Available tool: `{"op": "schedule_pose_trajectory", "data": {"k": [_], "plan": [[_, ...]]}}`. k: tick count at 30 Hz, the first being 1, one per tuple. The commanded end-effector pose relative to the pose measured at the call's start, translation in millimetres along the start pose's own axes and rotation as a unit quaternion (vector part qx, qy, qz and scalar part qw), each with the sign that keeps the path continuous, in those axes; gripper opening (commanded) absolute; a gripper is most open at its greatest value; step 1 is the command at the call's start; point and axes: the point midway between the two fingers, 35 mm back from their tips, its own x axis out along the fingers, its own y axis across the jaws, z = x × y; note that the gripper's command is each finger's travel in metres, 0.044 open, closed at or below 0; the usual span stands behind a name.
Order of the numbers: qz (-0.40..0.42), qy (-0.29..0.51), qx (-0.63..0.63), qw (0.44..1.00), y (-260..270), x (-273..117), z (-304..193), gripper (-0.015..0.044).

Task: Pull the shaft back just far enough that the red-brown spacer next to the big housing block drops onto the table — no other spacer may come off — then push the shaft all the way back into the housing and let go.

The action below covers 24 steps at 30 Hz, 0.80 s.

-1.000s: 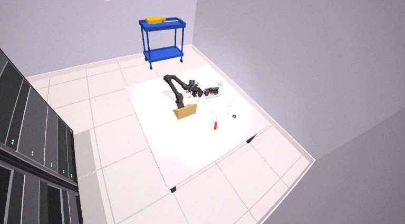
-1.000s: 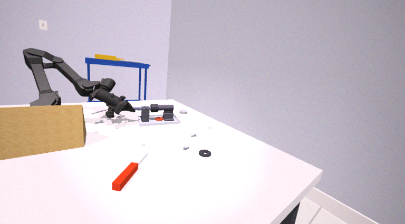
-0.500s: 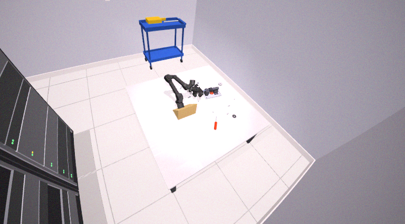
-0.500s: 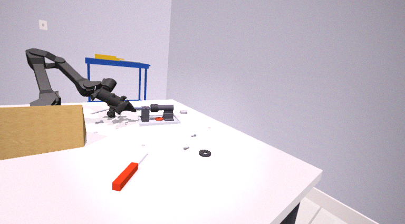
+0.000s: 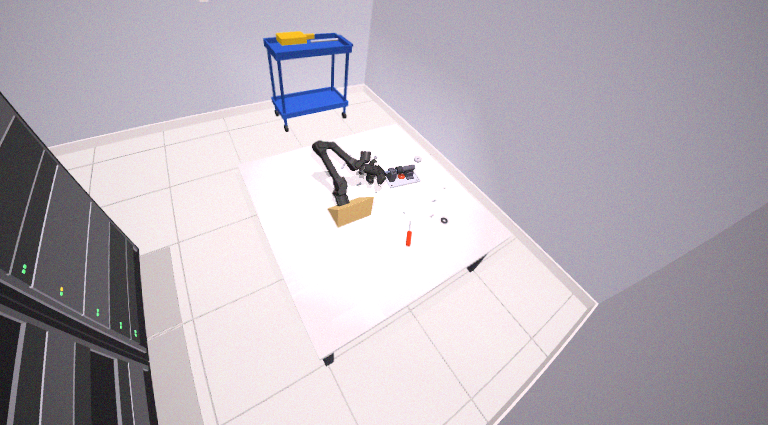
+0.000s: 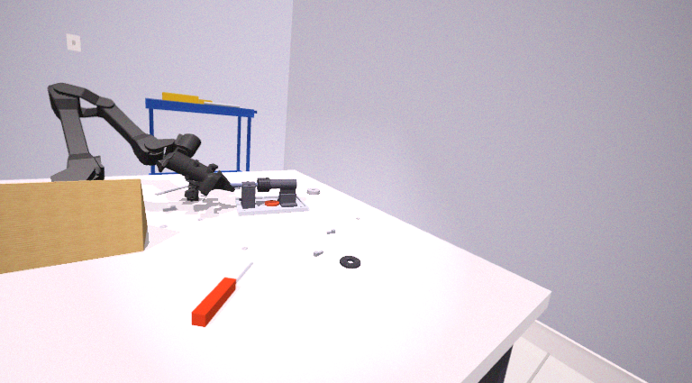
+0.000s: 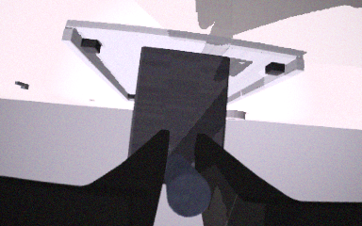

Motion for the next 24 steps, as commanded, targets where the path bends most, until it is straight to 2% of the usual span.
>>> {"op": "schedule_pose_trajectory", "data": {"k": [1, 24], "plan": [[0.001, 0.0, -0.002, 1.0, 0.3, 2.5, -1.3, 0.0], [0.001, 0.0, -0.002, 1.0, 0.2, 9.4, -5.3, 0.0]]}}
